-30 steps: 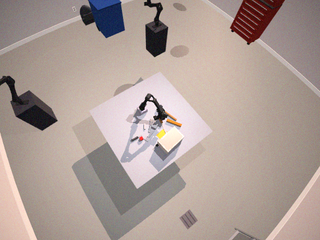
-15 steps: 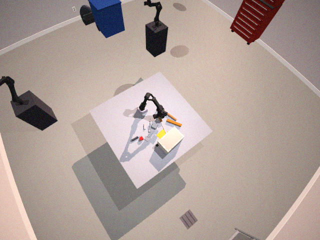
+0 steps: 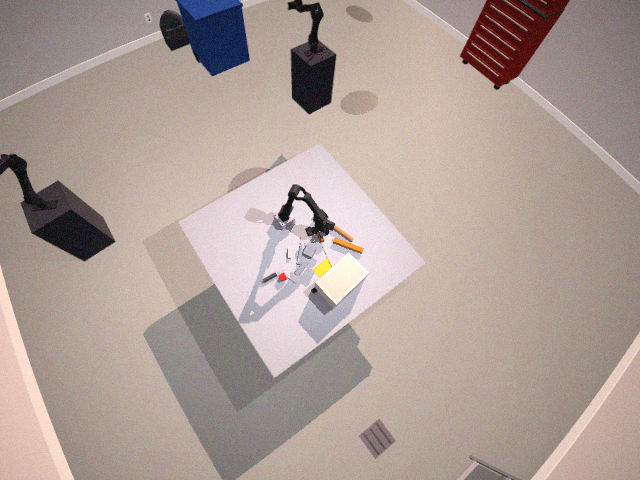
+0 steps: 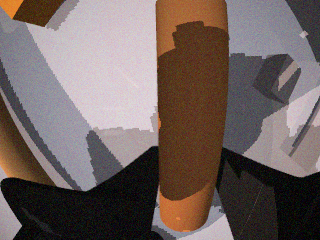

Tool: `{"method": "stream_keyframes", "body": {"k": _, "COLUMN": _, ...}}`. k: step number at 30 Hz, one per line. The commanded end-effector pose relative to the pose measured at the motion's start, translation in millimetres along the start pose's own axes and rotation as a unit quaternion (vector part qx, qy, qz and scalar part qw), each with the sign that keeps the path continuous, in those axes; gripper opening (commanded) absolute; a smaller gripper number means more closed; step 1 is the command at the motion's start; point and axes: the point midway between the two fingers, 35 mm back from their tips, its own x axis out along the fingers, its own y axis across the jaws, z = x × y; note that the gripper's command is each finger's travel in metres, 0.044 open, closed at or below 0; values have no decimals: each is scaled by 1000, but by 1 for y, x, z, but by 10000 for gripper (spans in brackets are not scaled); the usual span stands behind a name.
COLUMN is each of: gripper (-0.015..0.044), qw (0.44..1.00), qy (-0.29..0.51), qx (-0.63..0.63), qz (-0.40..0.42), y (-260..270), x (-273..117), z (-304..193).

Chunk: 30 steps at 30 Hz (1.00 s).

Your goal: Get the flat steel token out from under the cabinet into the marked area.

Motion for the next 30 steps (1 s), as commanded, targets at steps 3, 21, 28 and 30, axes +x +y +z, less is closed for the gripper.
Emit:
{"method": "stream_keyframes", "body": {"k": 3, "gripper": 0, "qw": 1000, "qy": 2, "qx": 0, "qz": 0, "y": 6, "x": -2, "z": -4}}
{"method": "stream_keyframes", "body": {"k": 21, "gripper": 200, "qw": 1000, "qy": 3, "qx": 3, "qz": -1, "y": 8, "x": -2, "z": -7}}
{"method": "stream_keyframes", "body": {"k": 28, "gripper": 270, "qw": 1000, "qy": 3, "qx": 3, "qz": 0, "y": 8, "x": -1, "z": -7}}
{"method": "stream_keyframes", "body": {"k": 30, "gripper": 270, "qw": 1000, "qy": 3, "qx": 3, "qz": 0, "y": 8, "x": -1, "z": -7}}
